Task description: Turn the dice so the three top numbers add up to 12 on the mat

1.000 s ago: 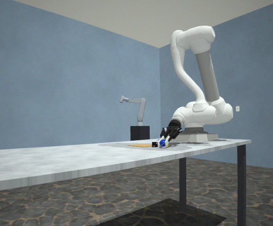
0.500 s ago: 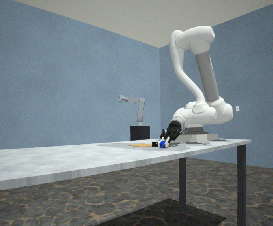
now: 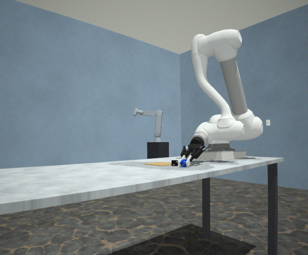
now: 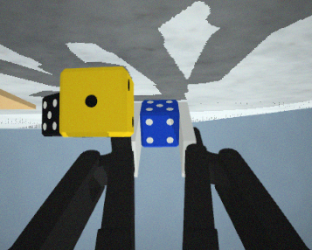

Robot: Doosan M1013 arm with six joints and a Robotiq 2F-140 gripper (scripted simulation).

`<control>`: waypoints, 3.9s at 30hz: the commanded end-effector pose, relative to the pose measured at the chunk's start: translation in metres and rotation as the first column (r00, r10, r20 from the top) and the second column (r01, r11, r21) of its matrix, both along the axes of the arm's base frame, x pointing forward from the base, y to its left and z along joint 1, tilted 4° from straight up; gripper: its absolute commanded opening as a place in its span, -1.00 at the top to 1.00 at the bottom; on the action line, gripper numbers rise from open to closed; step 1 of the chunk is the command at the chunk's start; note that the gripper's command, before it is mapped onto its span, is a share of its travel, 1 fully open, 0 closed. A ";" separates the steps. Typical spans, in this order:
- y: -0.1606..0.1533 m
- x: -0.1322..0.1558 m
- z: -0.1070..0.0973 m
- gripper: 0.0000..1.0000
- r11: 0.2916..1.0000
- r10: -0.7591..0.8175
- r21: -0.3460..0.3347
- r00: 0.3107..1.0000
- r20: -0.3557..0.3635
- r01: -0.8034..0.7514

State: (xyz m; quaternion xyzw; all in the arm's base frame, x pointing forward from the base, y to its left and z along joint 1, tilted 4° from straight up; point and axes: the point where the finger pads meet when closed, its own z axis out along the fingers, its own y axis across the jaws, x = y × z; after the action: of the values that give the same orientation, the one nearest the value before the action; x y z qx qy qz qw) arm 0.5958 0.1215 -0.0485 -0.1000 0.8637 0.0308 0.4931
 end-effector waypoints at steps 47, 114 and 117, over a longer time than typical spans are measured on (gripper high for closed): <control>0.000 0.000 0.000 0.44 1.000 0.000 0.000 1.000 0.000 0.000; -0.007 -0.042 0.028 0.44 1.000 0.000 0.000 1.000 0.000 0.000; -0.007 -0.042 0.032 0.44 1.000 0.000 0.000 1.000 0.000 0.000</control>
State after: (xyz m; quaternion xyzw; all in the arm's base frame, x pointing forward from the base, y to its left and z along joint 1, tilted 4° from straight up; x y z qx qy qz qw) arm 0.5537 0.1141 -0.0193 -0.1000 0.8636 0.0309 0.4932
